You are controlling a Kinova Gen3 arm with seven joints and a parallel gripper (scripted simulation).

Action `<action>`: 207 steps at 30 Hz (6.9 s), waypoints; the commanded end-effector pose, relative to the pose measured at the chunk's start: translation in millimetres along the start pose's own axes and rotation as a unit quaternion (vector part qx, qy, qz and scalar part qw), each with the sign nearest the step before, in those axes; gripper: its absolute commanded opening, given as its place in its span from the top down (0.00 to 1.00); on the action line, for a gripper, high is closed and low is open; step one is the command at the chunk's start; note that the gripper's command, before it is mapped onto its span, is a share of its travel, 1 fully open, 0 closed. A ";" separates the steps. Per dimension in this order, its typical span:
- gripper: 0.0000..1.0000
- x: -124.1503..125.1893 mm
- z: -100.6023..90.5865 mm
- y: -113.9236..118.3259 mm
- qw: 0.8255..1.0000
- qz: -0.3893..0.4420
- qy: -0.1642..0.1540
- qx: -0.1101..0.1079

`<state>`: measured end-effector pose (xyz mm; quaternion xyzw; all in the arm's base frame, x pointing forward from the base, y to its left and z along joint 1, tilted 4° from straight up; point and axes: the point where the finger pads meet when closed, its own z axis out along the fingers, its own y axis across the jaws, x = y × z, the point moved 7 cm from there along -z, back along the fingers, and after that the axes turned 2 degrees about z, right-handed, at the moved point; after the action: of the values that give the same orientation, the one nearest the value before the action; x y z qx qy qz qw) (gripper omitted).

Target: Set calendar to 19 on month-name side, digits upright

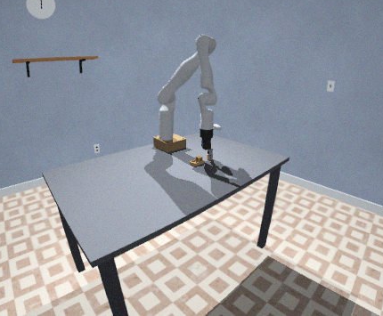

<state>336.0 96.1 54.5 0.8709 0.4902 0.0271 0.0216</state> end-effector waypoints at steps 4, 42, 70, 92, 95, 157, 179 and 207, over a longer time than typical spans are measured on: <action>0.43 0.3 -0.4 0.2 1.000 0.000 0.001 0.000; 0.37 0.3 -0.4 0.2 1.000 0.000 0.001 0.000; 0.13 0.3 -2.8 0.2 1.000 0.000 0.001 0.000; 0.13 0.2 -67.5 0.2 1.000 0.000 0.001 0.000; 0.13 0.2 -74.8 0.2 1.000 0.000 0.001 0.000; 0.00 -1.7 -80.5 0.2 0.952 0.307 -0.014 0.008; 0.00 -3.2 -77.1 0.3 0.770 0.638 -0.005 0.001; 0.13 -2.5 -77.8 -0.3 0.710 0.704 0.003 0.000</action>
<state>328.9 94.9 131.7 0.9636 -0.2650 0.0363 -0.0046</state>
